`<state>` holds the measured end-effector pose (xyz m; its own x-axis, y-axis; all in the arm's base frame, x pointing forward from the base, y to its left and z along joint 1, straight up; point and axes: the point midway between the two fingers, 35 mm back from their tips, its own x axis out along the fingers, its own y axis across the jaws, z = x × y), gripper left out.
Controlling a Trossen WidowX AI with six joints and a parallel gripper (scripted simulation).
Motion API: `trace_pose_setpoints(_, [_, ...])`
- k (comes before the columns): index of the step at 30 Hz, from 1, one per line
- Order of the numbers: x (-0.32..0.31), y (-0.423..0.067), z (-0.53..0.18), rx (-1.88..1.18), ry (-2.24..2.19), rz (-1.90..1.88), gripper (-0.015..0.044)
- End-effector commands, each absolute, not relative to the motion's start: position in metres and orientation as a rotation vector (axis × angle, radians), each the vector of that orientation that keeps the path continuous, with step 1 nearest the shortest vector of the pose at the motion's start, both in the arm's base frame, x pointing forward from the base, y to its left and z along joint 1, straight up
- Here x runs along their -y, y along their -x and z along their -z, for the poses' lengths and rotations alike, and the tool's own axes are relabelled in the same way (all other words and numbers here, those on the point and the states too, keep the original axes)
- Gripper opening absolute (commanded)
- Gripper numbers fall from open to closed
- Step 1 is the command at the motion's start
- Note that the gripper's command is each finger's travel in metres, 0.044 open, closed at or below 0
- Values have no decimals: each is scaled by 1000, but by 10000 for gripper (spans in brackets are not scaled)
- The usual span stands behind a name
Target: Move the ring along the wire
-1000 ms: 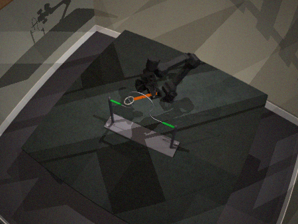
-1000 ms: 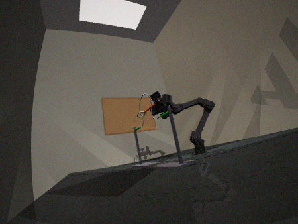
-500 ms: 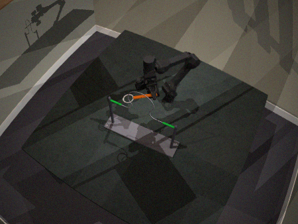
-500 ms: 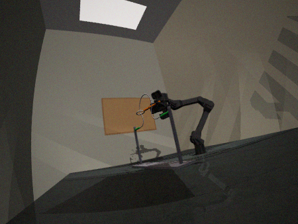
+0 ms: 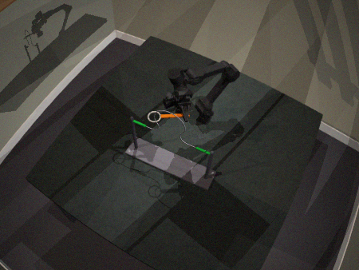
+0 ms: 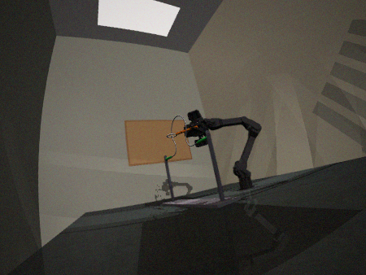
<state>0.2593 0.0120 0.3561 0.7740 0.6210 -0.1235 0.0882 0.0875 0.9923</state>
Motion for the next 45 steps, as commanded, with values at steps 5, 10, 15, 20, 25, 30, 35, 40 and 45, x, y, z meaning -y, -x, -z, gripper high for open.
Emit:
trace_pose_setpoints(5, [-12,-259,-353,-619,-1328,-399,-150])
trace_pose_setpoints(10, [-11,-259,-350,-623,-1261,-377,-150])
trace_pose_setpoints(15, [-11,-259,-348,-626,-1194,-355,-150])
trace_pose_setpoints(20, [-10,-259,-345,-628,-1126,-333,-150])
trace_pose_setpoints(25, [-9,-259,-342,-630,-1061,-311,-150])
trace_pose_setpoints(30, [-8,-260,-340,-630,-997,-290,-150])
trace_pose_setpoints(35, [-7,-260,-338,-631,-932,-269,-150])
trace_pose_setpoints(40, [-5,-260,-335,-630,-855,-244,-150])
trace_pose_setpoints(45, [-4,-260,-333,-629,-788,-222,-150])
